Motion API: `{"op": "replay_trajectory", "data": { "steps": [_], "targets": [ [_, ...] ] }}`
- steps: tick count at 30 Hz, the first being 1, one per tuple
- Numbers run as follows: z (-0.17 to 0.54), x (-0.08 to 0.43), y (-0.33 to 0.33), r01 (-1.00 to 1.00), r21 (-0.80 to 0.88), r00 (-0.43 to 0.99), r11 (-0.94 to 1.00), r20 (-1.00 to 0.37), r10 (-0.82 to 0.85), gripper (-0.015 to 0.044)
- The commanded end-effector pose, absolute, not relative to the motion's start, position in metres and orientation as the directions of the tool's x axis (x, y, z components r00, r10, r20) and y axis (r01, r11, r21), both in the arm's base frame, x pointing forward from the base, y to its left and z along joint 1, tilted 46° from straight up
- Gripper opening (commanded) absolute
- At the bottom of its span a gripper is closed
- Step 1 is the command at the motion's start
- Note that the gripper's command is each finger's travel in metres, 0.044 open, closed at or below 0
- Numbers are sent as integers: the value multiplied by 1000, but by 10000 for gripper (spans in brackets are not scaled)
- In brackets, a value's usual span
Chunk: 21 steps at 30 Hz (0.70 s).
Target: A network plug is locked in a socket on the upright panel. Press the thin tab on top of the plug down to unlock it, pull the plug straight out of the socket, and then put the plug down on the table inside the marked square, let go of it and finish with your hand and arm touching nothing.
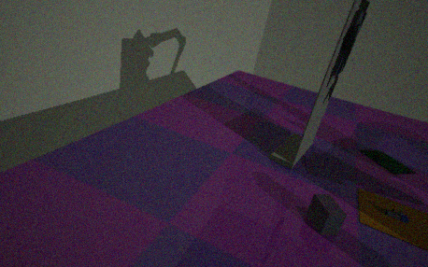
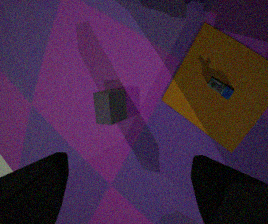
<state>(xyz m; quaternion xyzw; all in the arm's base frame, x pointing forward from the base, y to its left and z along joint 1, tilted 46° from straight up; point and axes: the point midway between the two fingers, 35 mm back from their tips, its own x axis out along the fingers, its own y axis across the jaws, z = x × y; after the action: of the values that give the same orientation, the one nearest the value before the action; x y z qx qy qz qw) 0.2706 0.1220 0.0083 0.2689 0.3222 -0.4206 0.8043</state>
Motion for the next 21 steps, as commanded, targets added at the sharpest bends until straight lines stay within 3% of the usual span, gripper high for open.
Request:
{"op": "replay_trajectory", "data": {
  "steps": [1, 4, 21],
  "targets": [
    [11, 271, 122, 850, 171, 443, 498, -742, -503, 366],
    [11, 271, 122, 850, 171, 443, 498, -742, -503, 440],
    [11, 271, 122, 850, 171, 443, 498, -742, -503, 440]
  ]
}}
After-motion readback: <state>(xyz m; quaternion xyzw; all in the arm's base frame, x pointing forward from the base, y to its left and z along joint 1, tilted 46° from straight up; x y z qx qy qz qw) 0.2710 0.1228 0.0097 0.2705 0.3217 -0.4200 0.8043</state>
